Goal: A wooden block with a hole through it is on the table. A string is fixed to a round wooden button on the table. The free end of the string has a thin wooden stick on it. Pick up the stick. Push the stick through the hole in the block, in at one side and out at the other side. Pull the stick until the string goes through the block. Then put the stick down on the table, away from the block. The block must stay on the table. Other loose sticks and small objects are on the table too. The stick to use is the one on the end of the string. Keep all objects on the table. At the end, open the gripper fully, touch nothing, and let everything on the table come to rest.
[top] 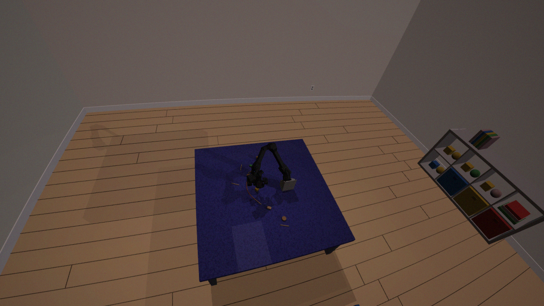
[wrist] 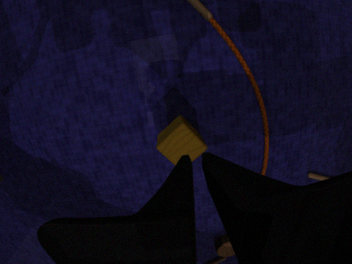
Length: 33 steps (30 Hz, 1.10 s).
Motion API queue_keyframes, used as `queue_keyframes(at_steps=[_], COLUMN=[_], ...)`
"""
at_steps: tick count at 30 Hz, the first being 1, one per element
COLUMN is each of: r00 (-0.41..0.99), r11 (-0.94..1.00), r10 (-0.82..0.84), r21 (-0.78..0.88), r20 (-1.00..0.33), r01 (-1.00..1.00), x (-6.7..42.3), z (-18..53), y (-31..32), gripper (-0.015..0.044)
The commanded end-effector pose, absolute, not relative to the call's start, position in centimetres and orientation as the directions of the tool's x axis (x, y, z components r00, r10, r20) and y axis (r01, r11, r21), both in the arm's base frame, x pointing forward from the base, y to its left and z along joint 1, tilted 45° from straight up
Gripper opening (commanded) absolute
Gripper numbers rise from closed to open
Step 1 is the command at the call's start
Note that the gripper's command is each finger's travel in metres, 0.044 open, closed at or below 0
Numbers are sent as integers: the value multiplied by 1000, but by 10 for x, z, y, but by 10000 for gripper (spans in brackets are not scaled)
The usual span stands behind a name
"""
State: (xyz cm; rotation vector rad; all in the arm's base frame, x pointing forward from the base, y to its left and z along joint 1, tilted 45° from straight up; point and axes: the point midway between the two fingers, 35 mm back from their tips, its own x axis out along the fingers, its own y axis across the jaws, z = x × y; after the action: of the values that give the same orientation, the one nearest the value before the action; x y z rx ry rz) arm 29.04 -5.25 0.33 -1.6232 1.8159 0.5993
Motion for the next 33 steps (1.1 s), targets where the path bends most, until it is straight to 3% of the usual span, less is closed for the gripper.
queue_keyframes(at_steps=[1, 11, 13, 20, 25, 33], r00=[-50, -50, -49, -46, -46, -46], r11=[141, 141, 101, -295, -329, -329], r10=[-705, -705, -704, -703, -704, -704], r21=[-71, -71, -32, 350, 384, 384], r20=[-708, -708, -709, -710, -709, -709], r01=[-988, -988, -994, -889, -863, -863], x=[290, 290, 295, 329, 331, 331], z=[3, 3, -1, -60, -66, -66], y=[-53, -53, -47, 11, 17, 17], gripper=[0, 0, 52, 236, 367, 157])
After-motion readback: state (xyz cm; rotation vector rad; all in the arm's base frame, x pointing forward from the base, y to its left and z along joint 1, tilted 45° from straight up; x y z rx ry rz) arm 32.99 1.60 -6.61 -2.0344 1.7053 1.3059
